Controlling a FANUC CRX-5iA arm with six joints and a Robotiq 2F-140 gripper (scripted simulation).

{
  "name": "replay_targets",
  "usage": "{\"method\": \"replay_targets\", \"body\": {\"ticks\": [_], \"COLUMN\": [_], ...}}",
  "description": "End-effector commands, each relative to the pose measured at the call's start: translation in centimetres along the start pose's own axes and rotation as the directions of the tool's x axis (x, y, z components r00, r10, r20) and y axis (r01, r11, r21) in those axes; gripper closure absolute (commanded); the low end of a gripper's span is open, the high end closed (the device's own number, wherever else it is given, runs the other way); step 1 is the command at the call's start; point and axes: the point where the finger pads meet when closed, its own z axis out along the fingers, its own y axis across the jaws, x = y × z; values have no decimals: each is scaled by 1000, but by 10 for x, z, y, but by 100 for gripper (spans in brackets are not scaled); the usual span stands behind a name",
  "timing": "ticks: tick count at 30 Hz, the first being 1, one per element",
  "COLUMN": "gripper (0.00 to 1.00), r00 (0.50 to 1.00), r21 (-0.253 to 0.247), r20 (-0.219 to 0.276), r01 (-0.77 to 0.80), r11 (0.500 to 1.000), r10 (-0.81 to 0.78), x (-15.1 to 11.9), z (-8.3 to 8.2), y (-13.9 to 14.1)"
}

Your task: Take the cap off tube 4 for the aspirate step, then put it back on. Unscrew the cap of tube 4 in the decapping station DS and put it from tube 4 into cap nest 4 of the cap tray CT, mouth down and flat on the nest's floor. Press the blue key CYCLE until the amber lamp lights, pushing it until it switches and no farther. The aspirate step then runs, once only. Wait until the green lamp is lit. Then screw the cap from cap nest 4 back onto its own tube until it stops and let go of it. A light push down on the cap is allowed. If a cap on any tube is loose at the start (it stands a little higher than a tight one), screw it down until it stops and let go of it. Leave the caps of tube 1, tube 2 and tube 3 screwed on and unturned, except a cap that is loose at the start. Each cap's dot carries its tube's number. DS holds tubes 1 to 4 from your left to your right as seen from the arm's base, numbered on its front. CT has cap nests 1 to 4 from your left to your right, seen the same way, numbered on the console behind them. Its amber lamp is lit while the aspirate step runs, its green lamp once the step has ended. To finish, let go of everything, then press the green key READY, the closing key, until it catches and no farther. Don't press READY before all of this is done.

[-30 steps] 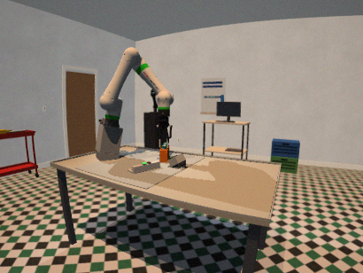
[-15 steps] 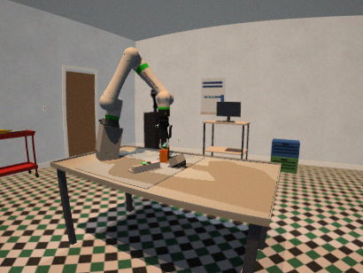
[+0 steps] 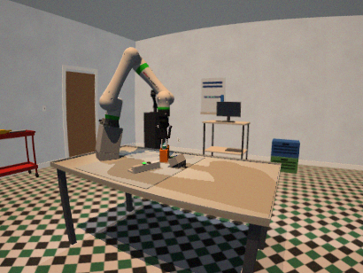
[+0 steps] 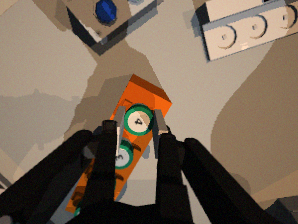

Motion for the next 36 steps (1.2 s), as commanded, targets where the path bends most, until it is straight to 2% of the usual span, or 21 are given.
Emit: {"method": "replay_targets", "body": {"ticks": [1,6,11,15,20,22,29,34,35,36], "gripper": [100,100,100,100,100,100,100,100,65,65], "r00": [1000,995,965,921,844,844,707,707,707,707], "r21": [0,0,0,0,0,0,0,0,0,0], "r20": [0,0,0,0,0,0,0,0,0,0], "r01": [0,-100,-264,-389,-537,-537,-707,-707,-707,-707], "r11": [1000,995,965,921,844,844,707,707,707,707], "r10": [0,100,264,389,537,537,707,707,707,707], "x": [0,0,0,0,0,0,0,0,0,0], "z": [0,0,0,1,1,1,1,1,1,1], "y": [0,0,0,0,0,0,0,0,0,0]}}
